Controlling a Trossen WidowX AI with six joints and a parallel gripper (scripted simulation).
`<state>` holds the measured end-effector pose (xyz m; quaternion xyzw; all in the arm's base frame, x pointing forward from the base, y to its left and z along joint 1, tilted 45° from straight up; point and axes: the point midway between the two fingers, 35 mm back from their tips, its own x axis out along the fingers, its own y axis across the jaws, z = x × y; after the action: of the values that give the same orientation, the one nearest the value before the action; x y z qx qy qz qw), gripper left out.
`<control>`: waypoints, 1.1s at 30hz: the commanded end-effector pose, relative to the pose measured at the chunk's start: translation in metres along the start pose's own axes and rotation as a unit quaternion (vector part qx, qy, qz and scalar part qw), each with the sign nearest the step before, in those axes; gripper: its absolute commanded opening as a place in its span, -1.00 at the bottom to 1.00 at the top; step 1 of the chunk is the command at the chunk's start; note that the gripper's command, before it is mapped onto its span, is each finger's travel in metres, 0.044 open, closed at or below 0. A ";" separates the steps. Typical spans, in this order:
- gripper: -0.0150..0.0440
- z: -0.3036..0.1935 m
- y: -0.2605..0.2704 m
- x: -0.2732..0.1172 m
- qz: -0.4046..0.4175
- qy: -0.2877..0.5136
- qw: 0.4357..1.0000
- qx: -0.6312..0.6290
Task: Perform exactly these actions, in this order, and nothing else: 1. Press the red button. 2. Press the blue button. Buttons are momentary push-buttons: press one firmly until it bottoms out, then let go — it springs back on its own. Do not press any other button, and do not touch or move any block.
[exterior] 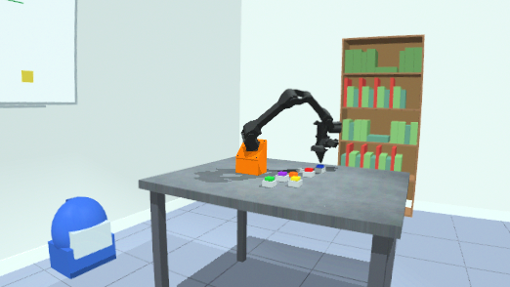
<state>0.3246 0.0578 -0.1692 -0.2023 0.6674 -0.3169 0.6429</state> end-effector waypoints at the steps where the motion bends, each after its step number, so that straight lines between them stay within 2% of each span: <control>1: -0.42 -0.002 -0.001 0.010 -0.004 0.003 1.000 -0.004; 33: -0.42 -0.003 -0.001 0.019 -0.004 0.003 1.000 -0.004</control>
<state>0.3213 0.0463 -0.1812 -0.2044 0.6679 -0.3178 0.6411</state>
